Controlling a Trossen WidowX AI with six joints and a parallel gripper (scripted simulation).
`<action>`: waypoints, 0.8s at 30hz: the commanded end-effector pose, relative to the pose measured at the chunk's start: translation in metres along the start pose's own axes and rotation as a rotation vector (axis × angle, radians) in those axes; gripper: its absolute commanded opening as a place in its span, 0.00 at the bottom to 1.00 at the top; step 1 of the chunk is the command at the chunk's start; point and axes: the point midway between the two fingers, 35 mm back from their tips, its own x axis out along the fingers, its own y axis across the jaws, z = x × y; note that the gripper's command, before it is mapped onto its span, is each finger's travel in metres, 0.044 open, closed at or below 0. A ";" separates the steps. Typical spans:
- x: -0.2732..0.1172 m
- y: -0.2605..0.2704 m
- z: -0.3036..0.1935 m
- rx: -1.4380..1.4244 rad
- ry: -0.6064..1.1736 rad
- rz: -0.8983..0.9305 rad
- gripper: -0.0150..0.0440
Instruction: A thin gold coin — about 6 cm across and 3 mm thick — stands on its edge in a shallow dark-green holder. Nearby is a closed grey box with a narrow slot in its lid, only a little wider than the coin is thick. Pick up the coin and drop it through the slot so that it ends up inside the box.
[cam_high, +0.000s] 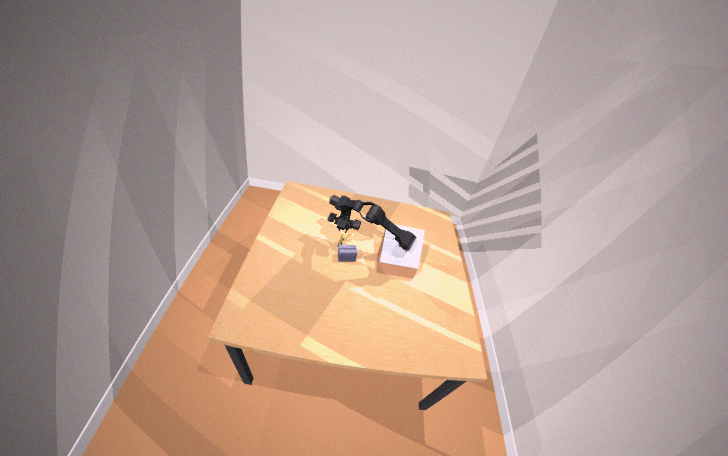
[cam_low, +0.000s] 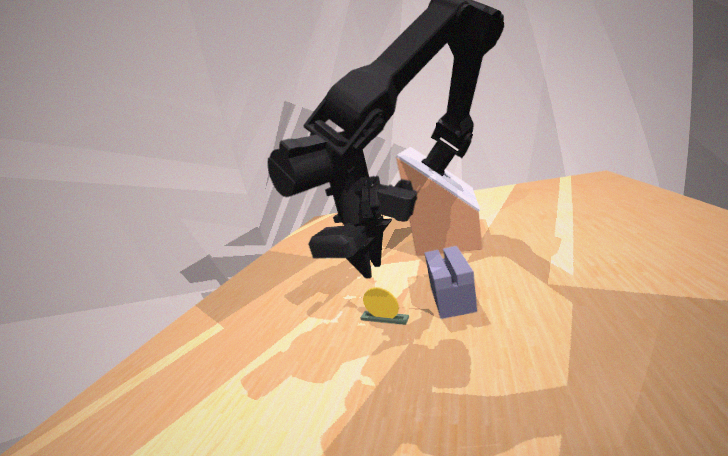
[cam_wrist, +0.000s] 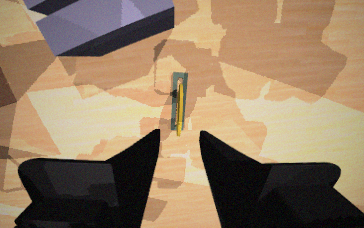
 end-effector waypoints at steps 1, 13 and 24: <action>0.014 -0.001 -0.002 0.008 -0.005 0.002 0.53; 0.028 -0.002 -0.002 0.008 -0.004 0.002 0.53; 0.046 -0.002 -0.002 0.008 -0.004 0.002 0.53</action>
